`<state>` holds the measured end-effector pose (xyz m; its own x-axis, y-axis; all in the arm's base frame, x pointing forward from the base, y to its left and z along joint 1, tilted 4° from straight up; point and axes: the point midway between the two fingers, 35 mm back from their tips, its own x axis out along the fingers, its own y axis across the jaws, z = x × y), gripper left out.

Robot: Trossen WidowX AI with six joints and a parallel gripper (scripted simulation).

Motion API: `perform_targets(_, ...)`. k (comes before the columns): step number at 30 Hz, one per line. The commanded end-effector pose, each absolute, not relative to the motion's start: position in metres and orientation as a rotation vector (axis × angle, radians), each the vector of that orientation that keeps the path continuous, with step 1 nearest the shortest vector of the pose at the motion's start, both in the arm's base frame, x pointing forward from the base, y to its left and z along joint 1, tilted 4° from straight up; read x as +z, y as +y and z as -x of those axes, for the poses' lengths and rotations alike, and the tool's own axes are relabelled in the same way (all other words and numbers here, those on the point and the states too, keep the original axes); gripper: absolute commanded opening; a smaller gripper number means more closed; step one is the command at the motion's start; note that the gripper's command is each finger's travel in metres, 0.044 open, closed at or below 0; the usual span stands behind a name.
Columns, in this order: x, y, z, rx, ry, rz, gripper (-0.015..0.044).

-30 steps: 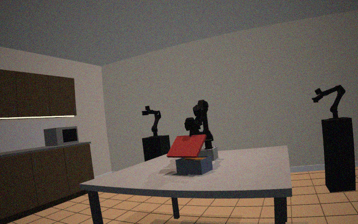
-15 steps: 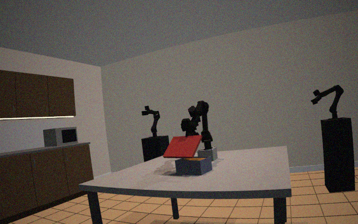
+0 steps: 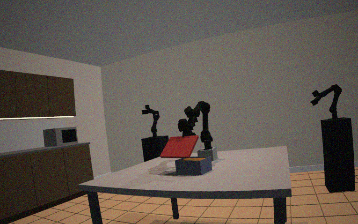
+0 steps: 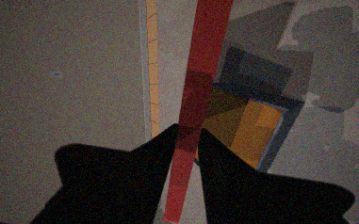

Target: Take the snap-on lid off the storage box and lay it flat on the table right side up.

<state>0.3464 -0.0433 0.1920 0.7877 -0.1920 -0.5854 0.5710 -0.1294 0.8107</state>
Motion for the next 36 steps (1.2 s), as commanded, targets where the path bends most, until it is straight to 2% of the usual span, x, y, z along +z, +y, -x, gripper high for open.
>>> perform_targets(1, 0.195, -0.049, -0.345, -0.661, 0.306, -1.573, 0.0000)
perform_targets(36, 0.195, -0.115, -0.321, -0.663, 0.305, -1.566, 0.0000)
